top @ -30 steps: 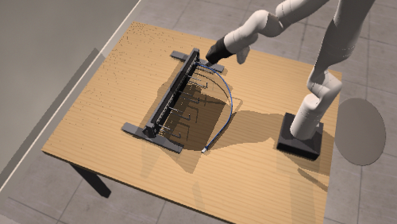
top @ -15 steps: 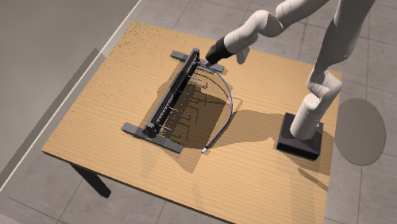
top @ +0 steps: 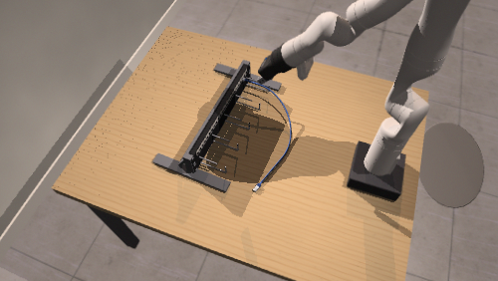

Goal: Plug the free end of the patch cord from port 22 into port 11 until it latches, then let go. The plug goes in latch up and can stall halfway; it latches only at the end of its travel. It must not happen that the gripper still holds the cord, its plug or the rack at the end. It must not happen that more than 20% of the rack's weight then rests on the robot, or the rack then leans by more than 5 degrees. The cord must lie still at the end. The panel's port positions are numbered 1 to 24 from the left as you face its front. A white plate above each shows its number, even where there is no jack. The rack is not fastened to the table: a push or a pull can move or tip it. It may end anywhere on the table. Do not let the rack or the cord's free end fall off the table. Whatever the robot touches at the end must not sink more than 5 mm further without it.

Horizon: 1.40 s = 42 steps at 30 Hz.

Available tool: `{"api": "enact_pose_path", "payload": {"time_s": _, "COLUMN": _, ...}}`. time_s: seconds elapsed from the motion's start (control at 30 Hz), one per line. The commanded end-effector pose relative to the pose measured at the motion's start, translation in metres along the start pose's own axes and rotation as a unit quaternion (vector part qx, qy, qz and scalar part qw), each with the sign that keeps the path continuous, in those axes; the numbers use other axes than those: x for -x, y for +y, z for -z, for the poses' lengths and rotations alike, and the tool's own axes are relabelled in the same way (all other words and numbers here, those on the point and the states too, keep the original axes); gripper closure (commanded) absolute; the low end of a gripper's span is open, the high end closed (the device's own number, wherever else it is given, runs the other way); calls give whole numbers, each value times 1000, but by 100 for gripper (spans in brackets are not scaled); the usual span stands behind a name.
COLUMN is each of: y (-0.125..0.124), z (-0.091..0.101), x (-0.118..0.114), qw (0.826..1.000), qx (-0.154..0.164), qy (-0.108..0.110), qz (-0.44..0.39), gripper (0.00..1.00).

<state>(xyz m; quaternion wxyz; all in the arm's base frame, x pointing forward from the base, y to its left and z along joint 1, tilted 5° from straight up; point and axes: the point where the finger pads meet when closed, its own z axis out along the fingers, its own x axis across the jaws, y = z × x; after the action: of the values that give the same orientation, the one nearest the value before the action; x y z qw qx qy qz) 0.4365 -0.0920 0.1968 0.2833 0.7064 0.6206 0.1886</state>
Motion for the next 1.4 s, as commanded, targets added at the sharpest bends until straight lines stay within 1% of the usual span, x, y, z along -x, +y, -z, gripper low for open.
{"api": "enact_pose_path", "payload": {"time_s": 0.0, "y": 1, "z": 0, "x": 3, "qw": 1000, "qx": 1, "qy": -1, "qz": -3, "gripper": 100}}
{"api": "enact_pose_path", "payload": {"time_s": 1.37, "y": 0, "z": 0, "x": 37, "qw": 1000, "qx": 1, "qy": -1, "qz": -2, "gripper": 100}}
